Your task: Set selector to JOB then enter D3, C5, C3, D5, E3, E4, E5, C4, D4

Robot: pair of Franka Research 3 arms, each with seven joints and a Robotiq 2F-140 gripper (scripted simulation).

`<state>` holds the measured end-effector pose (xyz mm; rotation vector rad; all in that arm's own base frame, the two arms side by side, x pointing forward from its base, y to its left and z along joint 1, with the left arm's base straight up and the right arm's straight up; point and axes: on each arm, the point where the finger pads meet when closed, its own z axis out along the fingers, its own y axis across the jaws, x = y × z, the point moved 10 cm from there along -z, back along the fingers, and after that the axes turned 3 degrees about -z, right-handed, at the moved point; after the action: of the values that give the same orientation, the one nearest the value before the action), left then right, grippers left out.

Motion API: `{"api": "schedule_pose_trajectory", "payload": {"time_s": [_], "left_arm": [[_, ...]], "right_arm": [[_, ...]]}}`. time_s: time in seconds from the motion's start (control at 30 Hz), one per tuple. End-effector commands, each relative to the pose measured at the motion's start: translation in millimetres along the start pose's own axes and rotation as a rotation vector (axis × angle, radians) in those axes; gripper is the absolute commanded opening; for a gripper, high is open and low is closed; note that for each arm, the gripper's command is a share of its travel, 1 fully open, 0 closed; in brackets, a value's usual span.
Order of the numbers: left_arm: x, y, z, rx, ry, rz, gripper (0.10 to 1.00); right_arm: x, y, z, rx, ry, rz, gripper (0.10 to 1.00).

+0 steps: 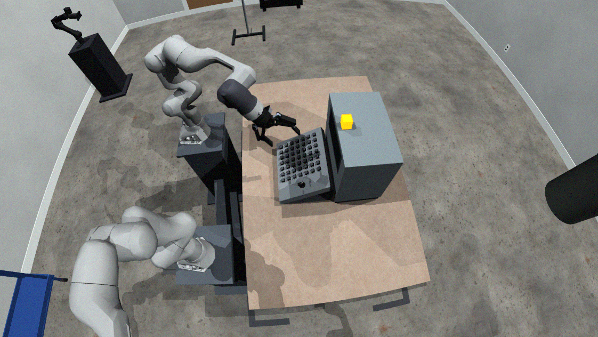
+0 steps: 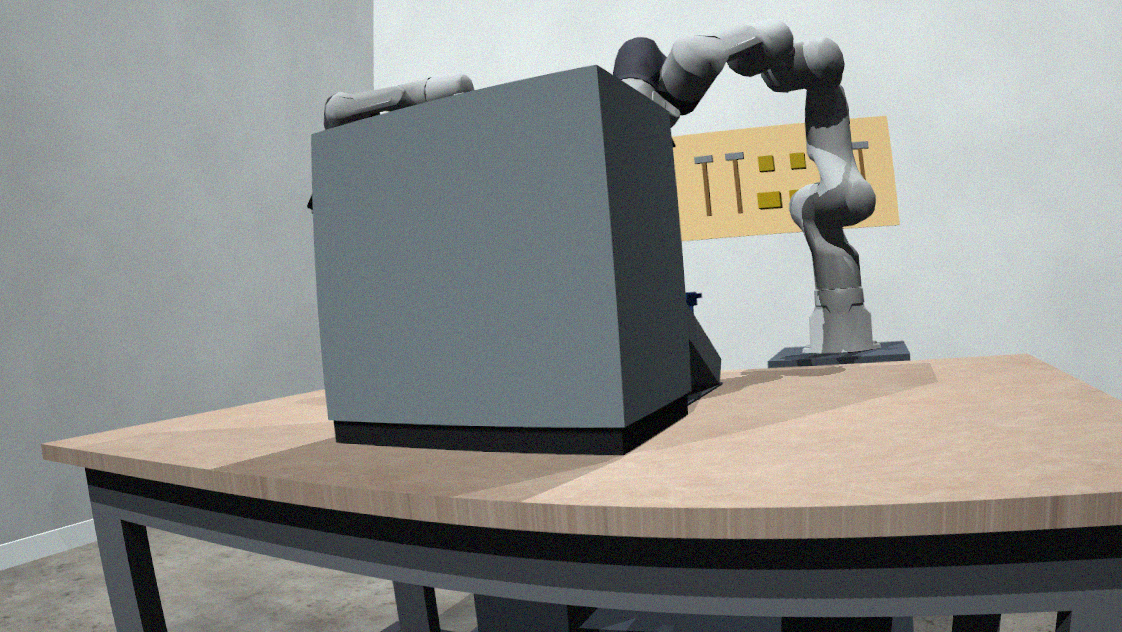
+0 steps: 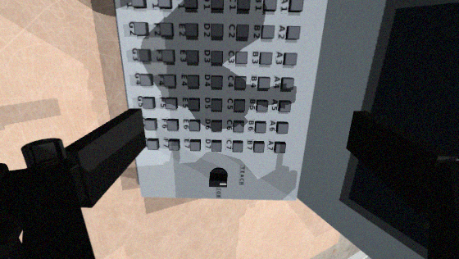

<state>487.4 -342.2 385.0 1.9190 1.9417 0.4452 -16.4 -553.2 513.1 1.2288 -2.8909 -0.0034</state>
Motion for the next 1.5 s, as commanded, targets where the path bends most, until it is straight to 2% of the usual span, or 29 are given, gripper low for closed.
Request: {"api": "schedule_pose_trajectory", "payload": {"time_s": [0.0, 0.17, 0.33, 0.37, 1.47], "left_arm": [[2.4, -11.8, 21.2, 0.01, 0.009, 0.018, 1.0], [4.2, -28.3, 52.6, 0.011, 0.01, 0.019, 1.0], [4.4, -30.2, 56.3, 0.011, 0.01, 0.019, 1.0], [4.4, -30.2, 56.3, 0.011, 0.01, 0.019, 0.099], [4.4, -30.2, 56.3, 0.011, 0.01, 0.019, 0.099]], "right_arm": [[0.7, -0.7, 0.1, 0.002, 0.001, -0.004, 1.0], [0.7, -0.7, 0.1, 0.002, 0.001, -0.004, 1.0], [0.7, -0.7, 0.1, 0.002, 0.001, -0.004, 1.0], [0.7, -0.7, 0.1, 0.002, 0.001, -0.004, 1.0], [0.7, -0.7, 0.1, 0.002, 0.001, -0.004, 1.0]]}}
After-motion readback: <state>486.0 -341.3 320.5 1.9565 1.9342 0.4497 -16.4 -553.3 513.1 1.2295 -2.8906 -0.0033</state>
